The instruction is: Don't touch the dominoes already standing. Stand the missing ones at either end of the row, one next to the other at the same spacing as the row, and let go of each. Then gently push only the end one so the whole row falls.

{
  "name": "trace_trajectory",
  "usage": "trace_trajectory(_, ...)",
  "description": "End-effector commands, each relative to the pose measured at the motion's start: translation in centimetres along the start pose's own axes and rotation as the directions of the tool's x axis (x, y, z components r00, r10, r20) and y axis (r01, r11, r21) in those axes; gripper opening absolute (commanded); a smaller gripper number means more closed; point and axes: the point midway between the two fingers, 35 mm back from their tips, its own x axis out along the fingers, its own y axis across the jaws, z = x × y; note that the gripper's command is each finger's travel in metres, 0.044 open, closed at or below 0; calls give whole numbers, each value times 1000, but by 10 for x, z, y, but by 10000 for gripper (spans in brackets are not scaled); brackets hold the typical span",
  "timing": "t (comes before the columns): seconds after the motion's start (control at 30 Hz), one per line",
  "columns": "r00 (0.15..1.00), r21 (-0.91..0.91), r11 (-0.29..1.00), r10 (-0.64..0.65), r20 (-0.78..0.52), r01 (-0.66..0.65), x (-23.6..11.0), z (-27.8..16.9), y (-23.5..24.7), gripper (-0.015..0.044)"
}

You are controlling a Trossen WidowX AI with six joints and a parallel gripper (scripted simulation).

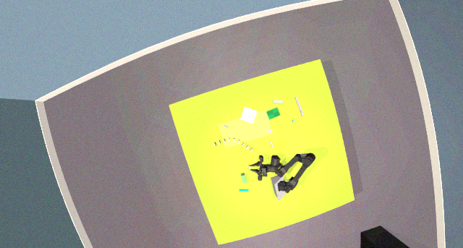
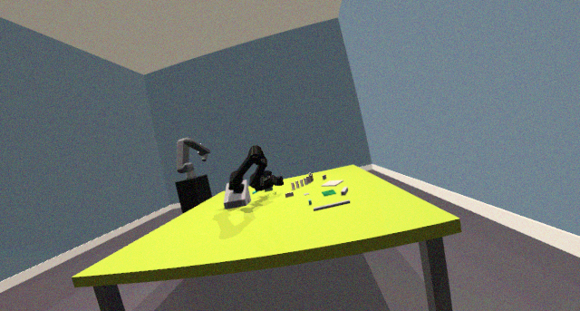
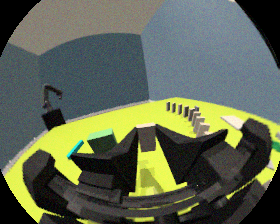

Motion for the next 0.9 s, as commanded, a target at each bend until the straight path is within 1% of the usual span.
trace_trajectory(0.0,1000,4,1000,7,9,-7,1,-14,5,107)
trace_trajectory(0.27,1000,13,1000,-2,25,2,1,-34,10,107)
trace_trajectory(0.63,1000,13,1000,-3,25,2,1,-35,11,107)
trace_trajectory(0.87,1000,13,1000,-3,25,2,1,-35,11,291)
